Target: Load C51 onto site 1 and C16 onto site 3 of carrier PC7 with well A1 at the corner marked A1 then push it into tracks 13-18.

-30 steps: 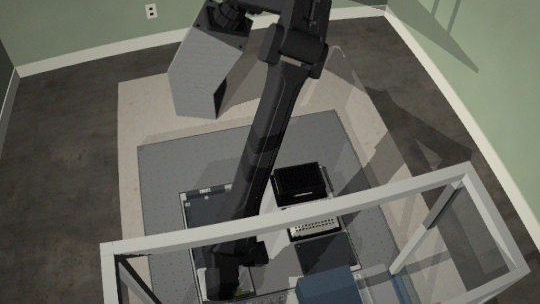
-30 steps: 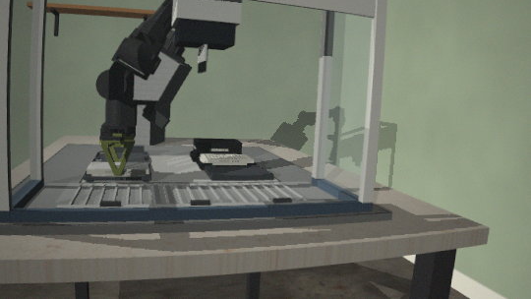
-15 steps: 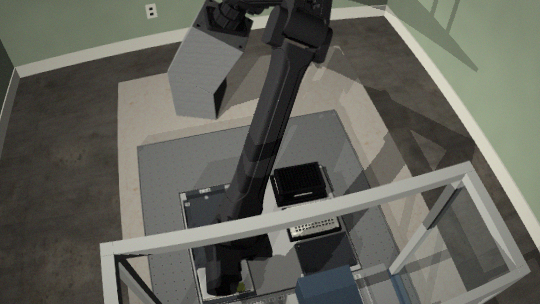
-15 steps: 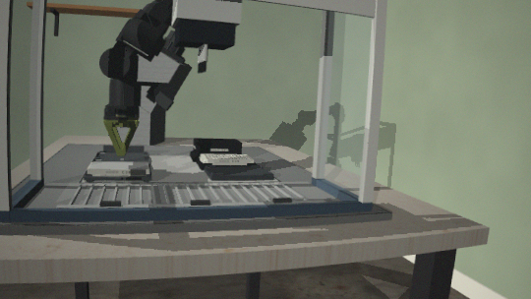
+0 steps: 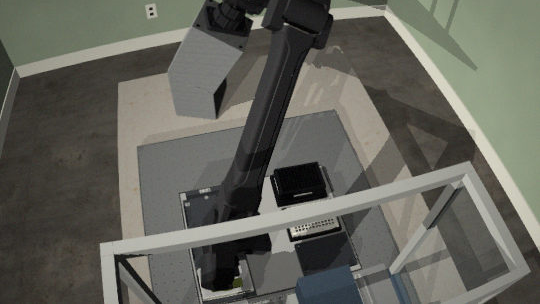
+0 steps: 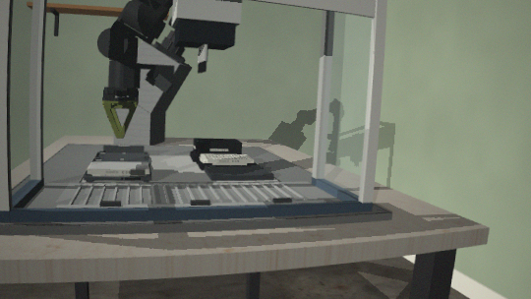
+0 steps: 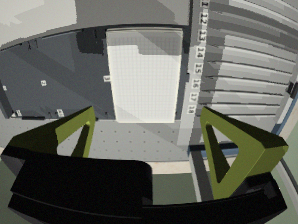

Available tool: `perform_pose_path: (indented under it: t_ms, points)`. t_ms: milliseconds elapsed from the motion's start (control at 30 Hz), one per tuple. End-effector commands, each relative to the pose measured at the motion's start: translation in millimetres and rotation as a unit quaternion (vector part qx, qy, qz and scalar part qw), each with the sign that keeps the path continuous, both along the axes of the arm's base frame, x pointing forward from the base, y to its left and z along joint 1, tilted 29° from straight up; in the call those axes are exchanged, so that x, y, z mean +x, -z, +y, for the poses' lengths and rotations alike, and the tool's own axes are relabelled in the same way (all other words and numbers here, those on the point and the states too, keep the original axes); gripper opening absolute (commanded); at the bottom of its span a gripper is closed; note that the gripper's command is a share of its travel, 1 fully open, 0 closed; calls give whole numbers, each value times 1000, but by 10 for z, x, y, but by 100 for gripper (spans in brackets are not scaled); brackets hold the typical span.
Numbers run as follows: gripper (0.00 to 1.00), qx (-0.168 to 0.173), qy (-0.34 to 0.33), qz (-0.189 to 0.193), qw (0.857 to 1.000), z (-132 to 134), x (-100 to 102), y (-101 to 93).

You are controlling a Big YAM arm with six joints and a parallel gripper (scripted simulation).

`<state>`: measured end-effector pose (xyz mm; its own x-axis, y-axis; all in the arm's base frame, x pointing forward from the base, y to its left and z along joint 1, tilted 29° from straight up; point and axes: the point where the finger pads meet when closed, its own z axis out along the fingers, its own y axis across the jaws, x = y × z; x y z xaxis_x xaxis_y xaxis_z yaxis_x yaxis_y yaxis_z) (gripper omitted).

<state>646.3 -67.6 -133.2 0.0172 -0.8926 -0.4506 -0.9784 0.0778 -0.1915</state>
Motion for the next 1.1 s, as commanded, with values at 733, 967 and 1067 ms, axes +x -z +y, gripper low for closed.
perform_pose_path:
  t_ms: [733,967,1067]
  points:
    - [100,3,13,-10,1000,1035,-926,-519]
    - [100,4,13,-10,1000,1272,-1159,-583]
    - [100,5,13,-10,1000,1413,-1299,-621]
